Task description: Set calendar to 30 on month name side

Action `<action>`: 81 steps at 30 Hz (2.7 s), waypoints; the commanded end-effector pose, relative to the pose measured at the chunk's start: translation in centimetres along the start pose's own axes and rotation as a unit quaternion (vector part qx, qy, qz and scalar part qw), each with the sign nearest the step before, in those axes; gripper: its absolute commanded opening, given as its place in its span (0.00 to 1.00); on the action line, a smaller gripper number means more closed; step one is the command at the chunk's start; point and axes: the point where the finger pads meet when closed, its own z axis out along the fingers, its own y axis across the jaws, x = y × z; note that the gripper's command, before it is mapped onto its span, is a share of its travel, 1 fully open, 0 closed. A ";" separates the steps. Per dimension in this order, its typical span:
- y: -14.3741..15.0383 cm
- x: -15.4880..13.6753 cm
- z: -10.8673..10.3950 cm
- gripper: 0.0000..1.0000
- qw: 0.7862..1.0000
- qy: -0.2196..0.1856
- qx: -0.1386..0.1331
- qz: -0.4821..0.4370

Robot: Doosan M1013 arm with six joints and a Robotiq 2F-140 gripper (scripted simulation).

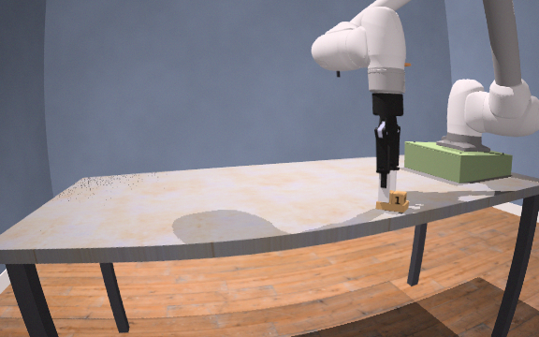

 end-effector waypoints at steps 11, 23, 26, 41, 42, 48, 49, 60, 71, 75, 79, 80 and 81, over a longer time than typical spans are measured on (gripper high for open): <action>0.0 0.0 0.0 0.35 1.000 0.000 0.000 0.000; 0.0 0.0 0.0 0.35 1.000 0.000 0.000 0.000; 0.0 0.0 0.0 0.35 1.000 0.000 0.000 0.000; 0.0 0.0 0.0 0.24 1.000 0.000 0.000 0.000; 0.0 0.0 0.0 0.24 1.000 0.000 0.000 0.000; 0.0 0.0 0.0 0.24 1.000 0.000 0.000 0.000; 0.0 0.0 0.0 0.24 1.000 0.000 0.000 0.000; 0.0 0.0 0.0 0.24 1.000 0.000 0.000 0.000; 0.0 0.0 -1.9 0.24 1.000 0.000 0.000 0.000; 0.0 0.0 -4.7 0.24 1.000 0.000 0.000 0.000; 0.0 0.0 -7.7 0.24 1.000 0.000 0.000 0.000; 0.0 0.0 -8.3 0.24 1.000 0.000 0.000 0.000; 0.0 0.0 -8.9 0.24 1.000 0.000 0.000 0.000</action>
